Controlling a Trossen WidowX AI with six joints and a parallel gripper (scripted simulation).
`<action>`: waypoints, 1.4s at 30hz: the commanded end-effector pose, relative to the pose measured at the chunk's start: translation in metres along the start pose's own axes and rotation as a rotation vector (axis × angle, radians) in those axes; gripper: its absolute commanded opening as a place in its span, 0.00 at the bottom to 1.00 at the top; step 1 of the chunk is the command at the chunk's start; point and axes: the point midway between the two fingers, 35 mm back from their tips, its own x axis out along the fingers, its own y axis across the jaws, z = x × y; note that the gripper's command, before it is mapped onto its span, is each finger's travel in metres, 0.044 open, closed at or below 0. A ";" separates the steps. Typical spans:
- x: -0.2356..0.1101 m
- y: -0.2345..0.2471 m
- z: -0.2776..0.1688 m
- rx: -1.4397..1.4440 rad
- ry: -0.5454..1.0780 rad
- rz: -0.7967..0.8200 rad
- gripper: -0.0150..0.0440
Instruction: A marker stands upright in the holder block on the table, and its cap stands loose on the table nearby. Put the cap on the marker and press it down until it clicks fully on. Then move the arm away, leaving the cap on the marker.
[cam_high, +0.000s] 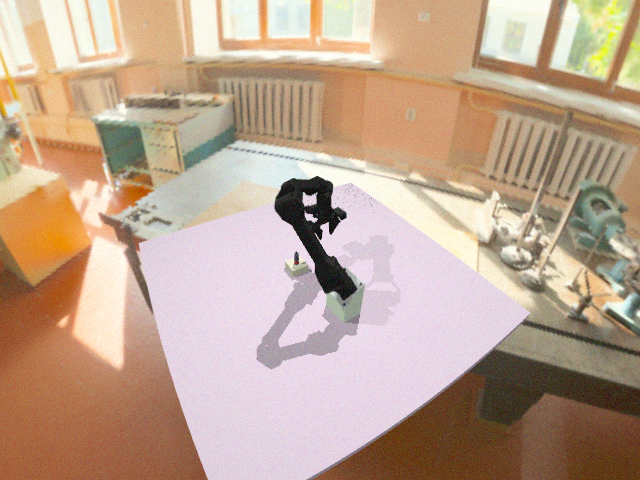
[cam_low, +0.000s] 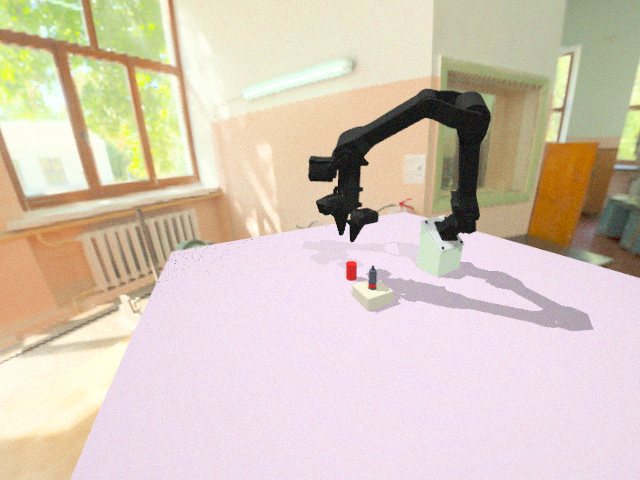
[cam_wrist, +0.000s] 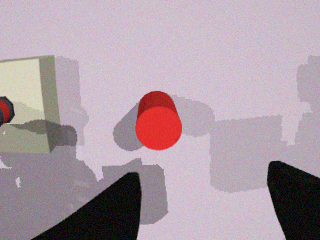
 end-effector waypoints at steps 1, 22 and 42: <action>0.008 0.005 -0.005 0.062 0.013 0.091 0.68; 0.061 0.017 -0.005 0.061 0.012 0.093 0.68; 0.093 0.021 -0.005 0.062 0.012 0.094 0.68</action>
